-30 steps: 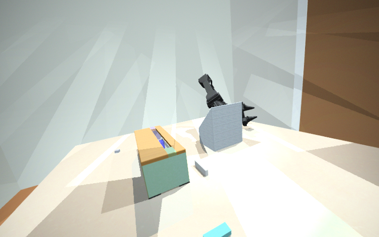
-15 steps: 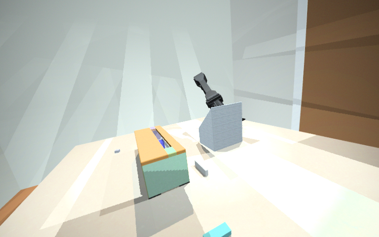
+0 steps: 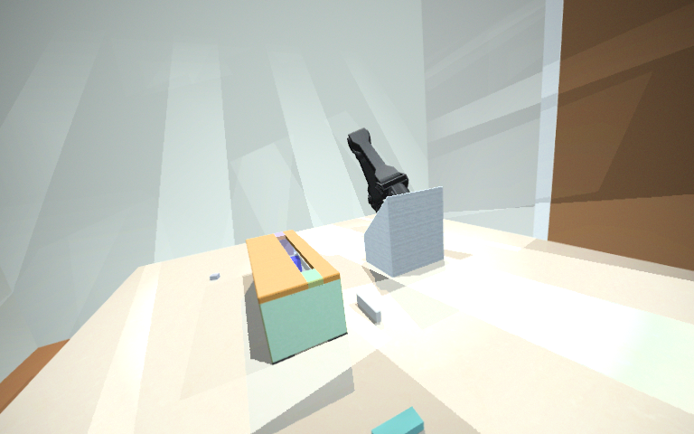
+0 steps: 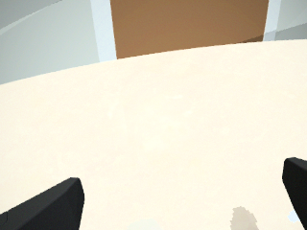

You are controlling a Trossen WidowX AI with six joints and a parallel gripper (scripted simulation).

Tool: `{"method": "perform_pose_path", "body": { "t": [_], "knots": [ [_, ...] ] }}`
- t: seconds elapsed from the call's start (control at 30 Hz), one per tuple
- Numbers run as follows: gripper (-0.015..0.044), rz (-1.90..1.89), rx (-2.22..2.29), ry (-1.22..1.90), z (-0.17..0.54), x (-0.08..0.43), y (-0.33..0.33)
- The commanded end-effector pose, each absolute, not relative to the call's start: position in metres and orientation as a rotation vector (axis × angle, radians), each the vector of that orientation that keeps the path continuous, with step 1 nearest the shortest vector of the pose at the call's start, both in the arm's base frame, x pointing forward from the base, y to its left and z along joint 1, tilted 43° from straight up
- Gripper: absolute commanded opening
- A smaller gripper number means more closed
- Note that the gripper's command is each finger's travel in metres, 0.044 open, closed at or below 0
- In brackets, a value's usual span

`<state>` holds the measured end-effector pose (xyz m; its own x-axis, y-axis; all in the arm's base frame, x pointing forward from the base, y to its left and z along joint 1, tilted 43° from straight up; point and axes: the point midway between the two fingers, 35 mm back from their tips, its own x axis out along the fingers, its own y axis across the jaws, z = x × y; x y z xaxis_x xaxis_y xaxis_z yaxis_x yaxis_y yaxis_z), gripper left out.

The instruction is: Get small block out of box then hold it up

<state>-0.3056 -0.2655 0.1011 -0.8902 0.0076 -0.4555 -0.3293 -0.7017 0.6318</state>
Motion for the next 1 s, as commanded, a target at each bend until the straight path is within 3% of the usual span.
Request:
{"method": "perform_pose_path", "body": {
  "t": [0.0,0.37,0.77,0.97],
  "knots": [
    [0.04,2.8,-0.73,1.065,0.122,-0.288,-0.295],
    [0.04,3.191,-1.024,0.974,0.18,-0.201,-0.375],
    [0.04,3.174,-1.603,1.312,0.224,-0.067,-0.429],
    [0.04,3.113,-1.881,1.289,0.221,-0.004,-0.428]
  ]
}}
